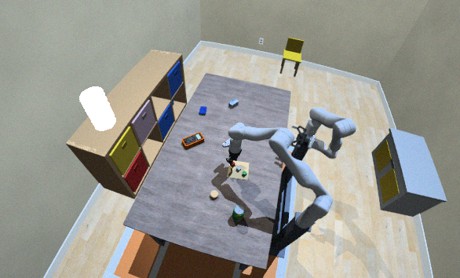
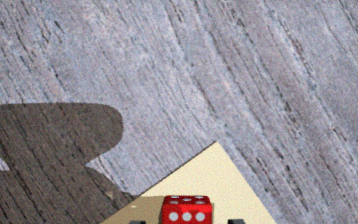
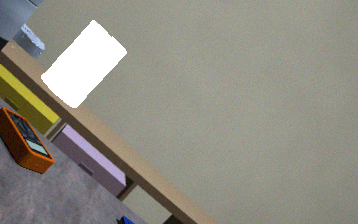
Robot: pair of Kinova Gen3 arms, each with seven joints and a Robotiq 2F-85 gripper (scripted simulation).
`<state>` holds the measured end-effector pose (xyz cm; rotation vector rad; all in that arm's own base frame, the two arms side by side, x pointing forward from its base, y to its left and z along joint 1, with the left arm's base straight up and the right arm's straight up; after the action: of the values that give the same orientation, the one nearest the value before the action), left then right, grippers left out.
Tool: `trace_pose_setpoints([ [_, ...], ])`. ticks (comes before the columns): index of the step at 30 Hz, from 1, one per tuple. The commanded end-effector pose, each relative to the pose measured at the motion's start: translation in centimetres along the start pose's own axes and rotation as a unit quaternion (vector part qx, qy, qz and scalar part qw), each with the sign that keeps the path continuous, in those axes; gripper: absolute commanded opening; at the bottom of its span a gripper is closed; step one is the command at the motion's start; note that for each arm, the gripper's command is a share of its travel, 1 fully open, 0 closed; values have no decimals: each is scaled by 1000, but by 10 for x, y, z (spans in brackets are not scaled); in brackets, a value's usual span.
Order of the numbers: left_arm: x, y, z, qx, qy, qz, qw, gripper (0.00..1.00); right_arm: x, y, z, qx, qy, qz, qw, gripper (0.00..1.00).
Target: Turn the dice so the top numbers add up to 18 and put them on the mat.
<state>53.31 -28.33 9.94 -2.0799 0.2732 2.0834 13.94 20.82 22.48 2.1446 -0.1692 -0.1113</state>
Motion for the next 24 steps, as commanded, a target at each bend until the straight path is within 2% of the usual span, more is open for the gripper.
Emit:
trace_pose_setpoints([
  [1, -25, 0, 0, 0, 1, 0, 1000, 466, 0, 0, 0, 1, 0, 0, 1000, 1000],
  [4, -39, 0, 0, 0, 1, 0, 1000, 466, 0, 0, 0, 1, 0, 0, 1000, 1000],
  [6, -39, 0, 0, 0, 1, 0, 1000, 466, 0, 0, 0, 1, 0, 0, 1000, 1000],
  [10, -52, 0, 0, 0, 1, 0, 1000, 466, 0, 0, 0, 1, 0, 0, 1000, 1000],
  [16, -57, 0, 0, 0, 1, 0, 1000, 466, 0, 0, 0, 1, 0, 0, 1000, 1000],
  [17, -57, 0, 0, 0, 1, 0, 1000, 1000, 0, 0, 0, 1, 0, 0, 1000, 1000],
  [24, -57, 0, 0, 0, 1, 0, 1000, 1000, 0, 0, 0, 1, 0, 0, 1000, 1000],
])
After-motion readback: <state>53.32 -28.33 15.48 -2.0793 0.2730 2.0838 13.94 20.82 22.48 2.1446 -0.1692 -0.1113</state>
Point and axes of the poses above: on each arm, the point where the finger pads meet when closed, its own x axis out along the fingers, its own y axis across the jaws, z = x × y, the point moved 4 cm from there along -x, back along the fingers, and after that the axes turned 13 degrees about -x, right-handed, at the moved point
